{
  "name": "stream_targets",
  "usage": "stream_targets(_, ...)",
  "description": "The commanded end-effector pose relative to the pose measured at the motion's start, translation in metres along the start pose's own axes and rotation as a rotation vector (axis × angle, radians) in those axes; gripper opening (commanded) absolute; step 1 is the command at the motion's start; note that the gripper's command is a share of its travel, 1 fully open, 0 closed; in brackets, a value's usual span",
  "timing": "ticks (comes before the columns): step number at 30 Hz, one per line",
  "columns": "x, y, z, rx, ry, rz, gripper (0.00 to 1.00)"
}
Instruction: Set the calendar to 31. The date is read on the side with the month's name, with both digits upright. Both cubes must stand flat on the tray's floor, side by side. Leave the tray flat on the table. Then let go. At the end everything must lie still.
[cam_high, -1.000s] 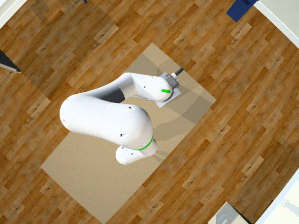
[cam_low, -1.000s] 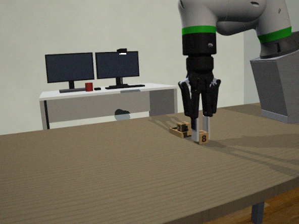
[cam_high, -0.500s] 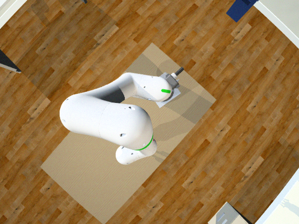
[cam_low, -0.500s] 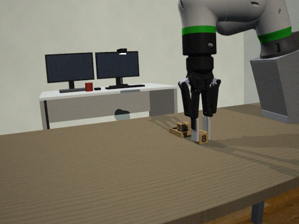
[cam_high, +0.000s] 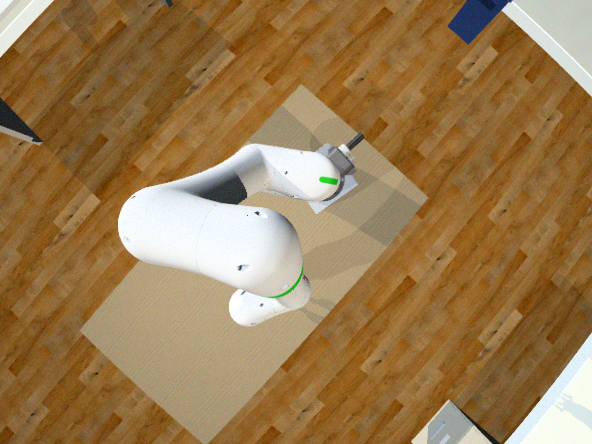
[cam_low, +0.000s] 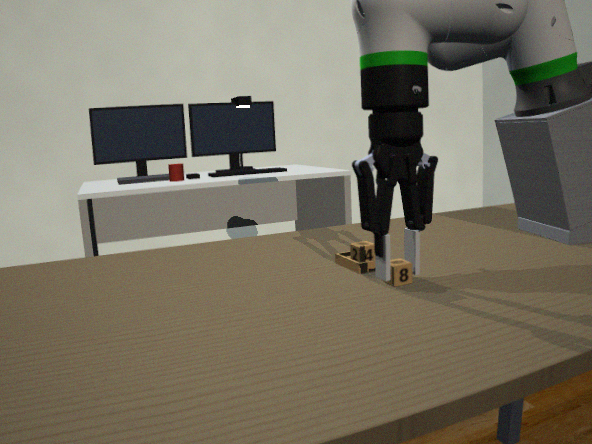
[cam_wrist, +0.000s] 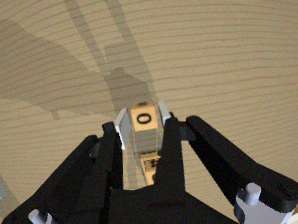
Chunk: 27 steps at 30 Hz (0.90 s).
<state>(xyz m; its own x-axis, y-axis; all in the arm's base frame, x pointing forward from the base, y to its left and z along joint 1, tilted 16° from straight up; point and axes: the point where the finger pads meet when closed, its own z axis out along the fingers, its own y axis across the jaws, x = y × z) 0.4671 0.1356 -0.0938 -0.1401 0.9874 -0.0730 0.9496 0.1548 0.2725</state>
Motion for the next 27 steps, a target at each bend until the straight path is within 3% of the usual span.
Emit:
stream_targets(1, 0.0, 0.0, 0.0, 0.0, 0.0, 0.0, 0.29)
stream_targets(13, 0.0, 0.0, -0.007, 0.0, 0.0, 0.0, 0.29)
stream_targets(27, 0.0, 0.0, -0.065, 0.0, 0.0, 0.0, 0.29)
